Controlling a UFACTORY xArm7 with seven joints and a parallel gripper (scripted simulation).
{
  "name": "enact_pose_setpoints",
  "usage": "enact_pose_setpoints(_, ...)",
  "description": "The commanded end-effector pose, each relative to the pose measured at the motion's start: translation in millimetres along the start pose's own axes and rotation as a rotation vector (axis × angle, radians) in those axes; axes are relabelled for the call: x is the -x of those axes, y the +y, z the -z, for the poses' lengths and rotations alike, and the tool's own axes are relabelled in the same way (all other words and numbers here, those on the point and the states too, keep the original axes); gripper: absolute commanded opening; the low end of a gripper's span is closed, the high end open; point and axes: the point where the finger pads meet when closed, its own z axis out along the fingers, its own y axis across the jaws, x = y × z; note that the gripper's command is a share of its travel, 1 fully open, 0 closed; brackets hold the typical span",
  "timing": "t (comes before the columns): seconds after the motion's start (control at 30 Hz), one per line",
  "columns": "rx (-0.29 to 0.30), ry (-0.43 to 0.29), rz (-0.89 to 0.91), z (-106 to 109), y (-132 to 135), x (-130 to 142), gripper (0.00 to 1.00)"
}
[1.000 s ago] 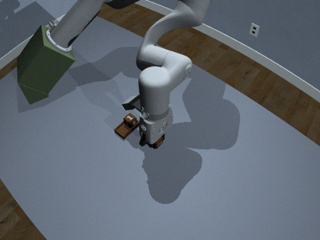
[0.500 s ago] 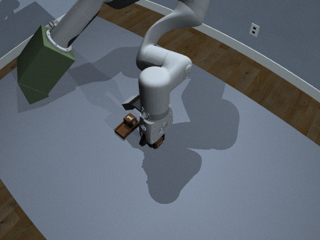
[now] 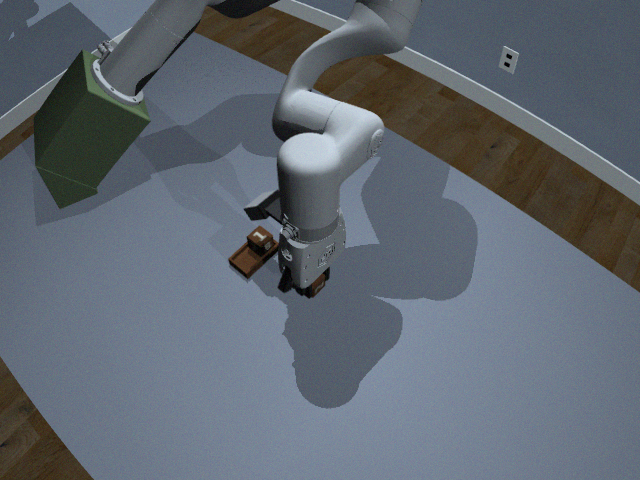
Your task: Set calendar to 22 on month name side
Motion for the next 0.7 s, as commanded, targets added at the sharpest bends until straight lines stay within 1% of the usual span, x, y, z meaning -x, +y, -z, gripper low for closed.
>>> enact_pose_setpoints(0.0, -0.003, -0.004, 0.0, 1.8, -1.1, 1.3, 0.41)
enact_pose_setpoints(0.07, -0.003, -0.004, 0.0, 1.8, -1.1, 1.3, 0.41)
enact_pose_setpoints(0.1, -0.003, -0.004, 0.0, 1.8, -1.1, 1.3, 0.45)
enact_pose_setpoints(0.17, -0.003, -0.004, 0.0, 1.8, -1.1, 1.3, 0.45)
enact_pose_setpoints(0.2, -0.003, -0.004, 0.0, 1.8, -1.1, 1.3, 0.49)
enact_pose_setpoints(0.67, -0.003, -0.004, 0.0, 3.6, -1.1, 1.3, 0.49)
